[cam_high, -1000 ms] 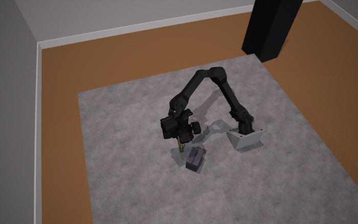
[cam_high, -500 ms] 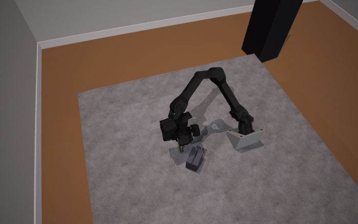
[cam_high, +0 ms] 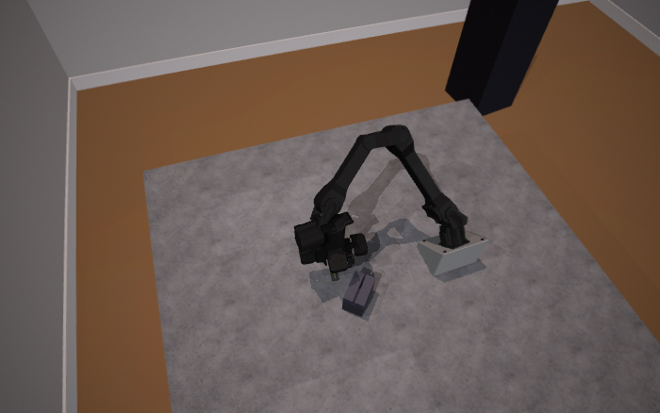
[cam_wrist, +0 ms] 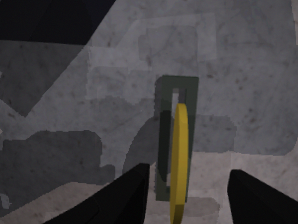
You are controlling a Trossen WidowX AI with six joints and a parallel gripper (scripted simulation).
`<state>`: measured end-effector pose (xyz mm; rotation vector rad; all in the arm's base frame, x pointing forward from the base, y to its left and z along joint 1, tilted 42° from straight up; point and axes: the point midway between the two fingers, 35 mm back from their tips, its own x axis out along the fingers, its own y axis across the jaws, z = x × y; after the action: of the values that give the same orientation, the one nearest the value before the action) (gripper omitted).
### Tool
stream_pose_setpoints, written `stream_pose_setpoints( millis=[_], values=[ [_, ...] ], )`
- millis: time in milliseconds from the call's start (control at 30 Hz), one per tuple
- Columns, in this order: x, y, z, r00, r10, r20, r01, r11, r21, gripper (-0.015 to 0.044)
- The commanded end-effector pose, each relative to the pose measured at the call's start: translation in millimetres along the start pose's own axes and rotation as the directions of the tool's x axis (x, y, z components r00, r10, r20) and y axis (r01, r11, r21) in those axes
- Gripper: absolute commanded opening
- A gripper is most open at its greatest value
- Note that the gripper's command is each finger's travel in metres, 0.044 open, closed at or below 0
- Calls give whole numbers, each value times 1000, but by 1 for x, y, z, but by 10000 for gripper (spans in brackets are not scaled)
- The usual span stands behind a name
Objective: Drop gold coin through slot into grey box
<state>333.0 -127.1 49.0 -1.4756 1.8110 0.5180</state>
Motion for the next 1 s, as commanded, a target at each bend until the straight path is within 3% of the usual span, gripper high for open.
stream_pose_setpoints(
  millis=[0,567,767,967],
  values=[
    [11,2,0,1000,8,-6,-8,1000,-8,161],
    [33,4,-2,1000,8,-9,-8,1000,-9,161],
    [33,4,-2,1000,8,-9,-8,1000,-9,3],
    [33,4,-2,1000,8,-9,-8,1000,-9,0]
  ],
)
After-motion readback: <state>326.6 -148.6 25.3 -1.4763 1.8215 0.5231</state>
